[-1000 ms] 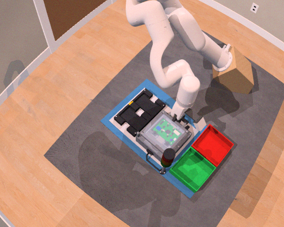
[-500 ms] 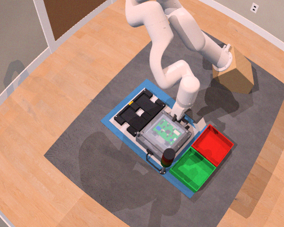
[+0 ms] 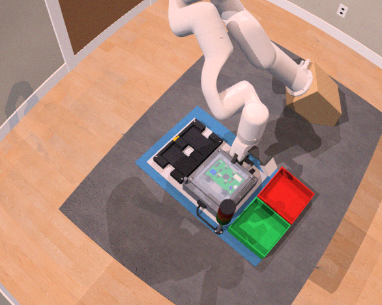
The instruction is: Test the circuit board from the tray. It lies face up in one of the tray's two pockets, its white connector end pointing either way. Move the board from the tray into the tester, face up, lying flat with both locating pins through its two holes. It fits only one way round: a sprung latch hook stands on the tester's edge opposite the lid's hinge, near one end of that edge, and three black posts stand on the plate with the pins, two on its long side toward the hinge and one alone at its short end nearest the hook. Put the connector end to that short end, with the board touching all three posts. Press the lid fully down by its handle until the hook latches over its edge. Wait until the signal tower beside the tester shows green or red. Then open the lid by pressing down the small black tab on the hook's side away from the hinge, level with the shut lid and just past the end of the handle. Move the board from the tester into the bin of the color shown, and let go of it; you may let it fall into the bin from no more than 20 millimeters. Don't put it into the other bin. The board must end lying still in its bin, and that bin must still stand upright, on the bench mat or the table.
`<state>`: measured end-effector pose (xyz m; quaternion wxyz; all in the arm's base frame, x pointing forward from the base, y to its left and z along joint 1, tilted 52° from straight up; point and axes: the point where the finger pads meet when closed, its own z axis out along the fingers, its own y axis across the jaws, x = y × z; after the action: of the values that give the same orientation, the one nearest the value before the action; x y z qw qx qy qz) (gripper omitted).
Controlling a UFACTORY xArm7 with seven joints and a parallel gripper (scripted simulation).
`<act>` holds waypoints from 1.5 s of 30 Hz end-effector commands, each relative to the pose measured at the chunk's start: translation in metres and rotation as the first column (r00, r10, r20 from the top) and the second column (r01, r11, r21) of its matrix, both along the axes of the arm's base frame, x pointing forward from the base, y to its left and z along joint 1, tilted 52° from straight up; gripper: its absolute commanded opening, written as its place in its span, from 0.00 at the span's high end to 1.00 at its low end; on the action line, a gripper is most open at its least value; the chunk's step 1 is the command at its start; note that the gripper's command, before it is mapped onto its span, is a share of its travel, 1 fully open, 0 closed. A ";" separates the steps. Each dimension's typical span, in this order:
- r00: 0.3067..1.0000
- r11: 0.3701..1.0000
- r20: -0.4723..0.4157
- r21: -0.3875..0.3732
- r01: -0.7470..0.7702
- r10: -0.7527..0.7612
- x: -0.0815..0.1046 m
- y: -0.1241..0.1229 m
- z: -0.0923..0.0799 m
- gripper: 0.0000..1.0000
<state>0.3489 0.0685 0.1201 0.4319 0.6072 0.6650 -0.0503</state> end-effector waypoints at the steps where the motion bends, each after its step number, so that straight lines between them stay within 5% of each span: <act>1: 1.000 1.000 0.004 0.002 -0.006 0.006 0.001 0.003 0.001 0.78; 29: 1.000 1.000 0.004 0.002 -0.006 0.006 0.001 0.004 0.002 0.78; 45: 1.000 1.000 0.004 0.002 -0.006 0.006 -0.019 0.025 0.025 0.78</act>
<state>0.3357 0.0878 0.1376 0.4342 0.6058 0.6650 -0.0477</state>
